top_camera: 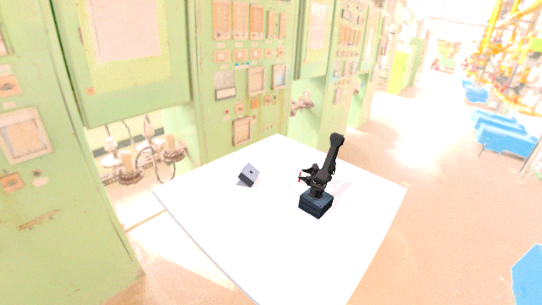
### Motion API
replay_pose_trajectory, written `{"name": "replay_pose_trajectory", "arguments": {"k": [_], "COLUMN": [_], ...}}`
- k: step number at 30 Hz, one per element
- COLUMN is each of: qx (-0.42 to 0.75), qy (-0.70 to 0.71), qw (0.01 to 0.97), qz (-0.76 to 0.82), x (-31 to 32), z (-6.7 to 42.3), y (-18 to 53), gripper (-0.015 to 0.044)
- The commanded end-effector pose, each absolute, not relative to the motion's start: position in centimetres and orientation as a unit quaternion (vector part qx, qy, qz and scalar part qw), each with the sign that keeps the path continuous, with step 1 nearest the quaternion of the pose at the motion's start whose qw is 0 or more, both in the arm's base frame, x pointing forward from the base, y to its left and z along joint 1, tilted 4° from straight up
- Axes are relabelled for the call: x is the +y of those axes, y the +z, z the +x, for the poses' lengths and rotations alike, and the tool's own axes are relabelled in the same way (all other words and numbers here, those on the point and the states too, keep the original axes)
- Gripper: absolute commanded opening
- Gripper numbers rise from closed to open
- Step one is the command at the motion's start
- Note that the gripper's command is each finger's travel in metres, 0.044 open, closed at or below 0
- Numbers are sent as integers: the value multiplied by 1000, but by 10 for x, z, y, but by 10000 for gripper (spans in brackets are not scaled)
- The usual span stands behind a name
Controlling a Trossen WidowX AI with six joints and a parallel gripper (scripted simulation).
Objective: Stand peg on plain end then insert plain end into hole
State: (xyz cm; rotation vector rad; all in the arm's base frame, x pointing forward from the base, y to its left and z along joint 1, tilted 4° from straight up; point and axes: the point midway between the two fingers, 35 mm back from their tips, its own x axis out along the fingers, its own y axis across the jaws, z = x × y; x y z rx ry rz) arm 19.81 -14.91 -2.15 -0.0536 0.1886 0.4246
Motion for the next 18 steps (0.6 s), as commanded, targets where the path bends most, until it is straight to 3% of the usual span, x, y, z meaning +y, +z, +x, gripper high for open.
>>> {"name": "replay_pose_trajectory", "arguments": {"k": [1,13,18], "qx": [94,93,93], "qy": [210,210,210], "qw": [973,973,973], "qz": [-27,-28,-28], "x": [-153,-143,-140], "z": [201,207,207], "y": [-6,130,137], "gripper": [440,440,440]}}
